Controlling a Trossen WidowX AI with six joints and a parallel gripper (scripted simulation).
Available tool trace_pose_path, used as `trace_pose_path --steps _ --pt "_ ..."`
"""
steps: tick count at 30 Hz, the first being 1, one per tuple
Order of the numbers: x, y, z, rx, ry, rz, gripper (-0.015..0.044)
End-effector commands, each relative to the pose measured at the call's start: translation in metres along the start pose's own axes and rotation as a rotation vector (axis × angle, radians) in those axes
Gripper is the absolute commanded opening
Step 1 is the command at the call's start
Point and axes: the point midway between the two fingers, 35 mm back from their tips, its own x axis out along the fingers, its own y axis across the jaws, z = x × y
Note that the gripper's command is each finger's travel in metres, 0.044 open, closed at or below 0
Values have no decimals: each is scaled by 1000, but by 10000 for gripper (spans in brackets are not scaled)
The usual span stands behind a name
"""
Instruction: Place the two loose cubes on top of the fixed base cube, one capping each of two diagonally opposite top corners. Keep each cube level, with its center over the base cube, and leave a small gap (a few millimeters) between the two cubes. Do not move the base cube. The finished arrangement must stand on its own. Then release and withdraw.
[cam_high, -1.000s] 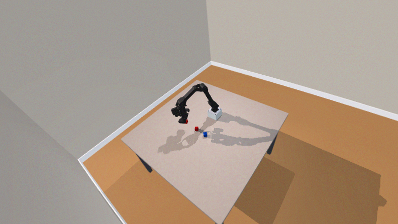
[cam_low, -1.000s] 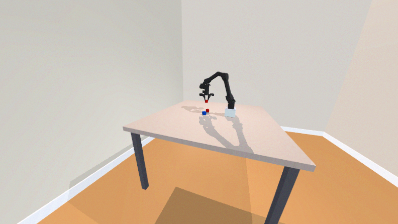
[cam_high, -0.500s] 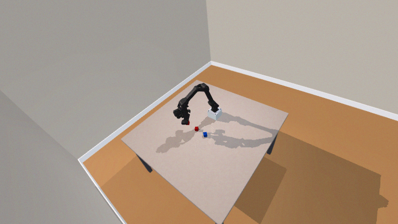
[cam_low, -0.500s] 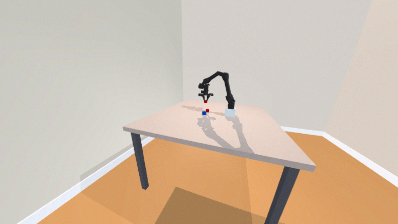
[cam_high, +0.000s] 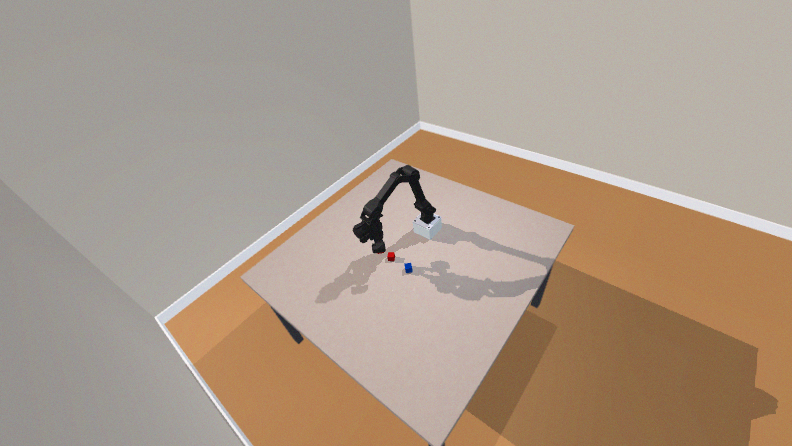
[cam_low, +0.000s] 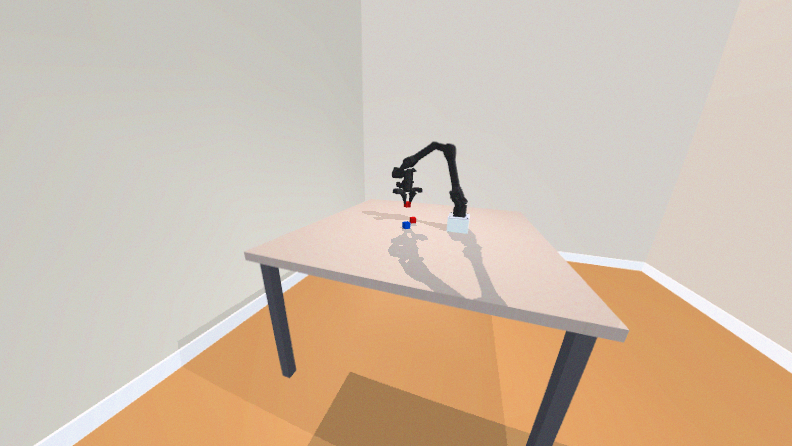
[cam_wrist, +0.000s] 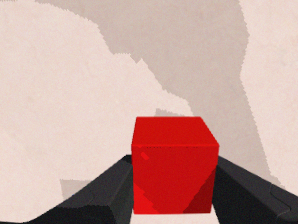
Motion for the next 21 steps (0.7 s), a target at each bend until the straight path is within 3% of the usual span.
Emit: trace_pose_path --steps 1,21 --pt "-2 6 -7 -57 -14 6 105" --pt "9 40 -57 -372 -12 13 105"
